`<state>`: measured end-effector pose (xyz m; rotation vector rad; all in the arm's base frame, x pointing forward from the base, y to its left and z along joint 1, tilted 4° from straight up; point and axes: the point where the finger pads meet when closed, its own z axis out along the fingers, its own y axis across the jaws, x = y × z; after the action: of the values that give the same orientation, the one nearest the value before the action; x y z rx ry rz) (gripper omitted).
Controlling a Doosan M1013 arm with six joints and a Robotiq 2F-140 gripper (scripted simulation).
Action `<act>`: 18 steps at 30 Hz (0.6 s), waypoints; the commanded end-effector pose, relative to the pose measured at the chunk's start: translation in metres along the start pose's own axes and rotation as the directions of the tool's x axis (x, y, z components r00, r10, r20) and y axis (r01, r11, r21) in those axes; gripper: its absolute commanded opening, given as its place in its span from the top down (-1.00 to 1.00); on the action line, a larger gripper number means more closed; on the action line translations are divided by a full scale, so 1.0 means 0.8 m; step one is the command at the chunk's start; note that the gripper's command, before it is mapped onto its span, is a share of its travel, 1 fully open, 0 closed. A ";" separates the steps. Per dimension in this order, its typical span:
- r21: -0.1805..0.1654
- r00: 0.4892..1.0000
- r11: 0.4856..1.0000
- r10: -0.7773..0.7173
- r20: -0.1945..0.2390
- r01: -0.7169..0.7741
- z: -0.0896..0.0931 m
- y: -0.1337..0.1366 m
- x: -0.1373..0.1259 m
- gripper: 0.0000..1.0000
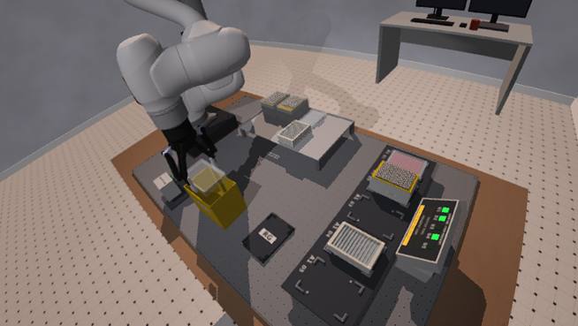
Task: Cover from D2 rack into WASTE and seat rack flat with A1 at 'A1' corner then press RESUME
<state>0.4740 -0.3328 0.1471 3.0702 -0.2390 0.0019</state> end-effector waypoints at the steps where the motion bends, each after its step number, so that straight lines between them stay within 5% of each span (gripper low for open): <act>1: -0.001 1.000 1.000 -0.004 -0.001 0.004 0.004 0.001 -0.002 1.00; 8: -0.001 1.000 1.000 -0.004 -0.001 0.004 0.004 0.001 -0.002 1.00; 9: -0.001 1.000 1.000 -0.004 -0.001 0.004 0.004 0.001 -0.002 -0.54; 18: -0.001 1.000 1.000 -0.004 -0.001 0.004 0.004 0.001 -0.002 -0.54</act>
<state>0.4740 -0.3328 0.1471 3.0702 -0.2390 0.0019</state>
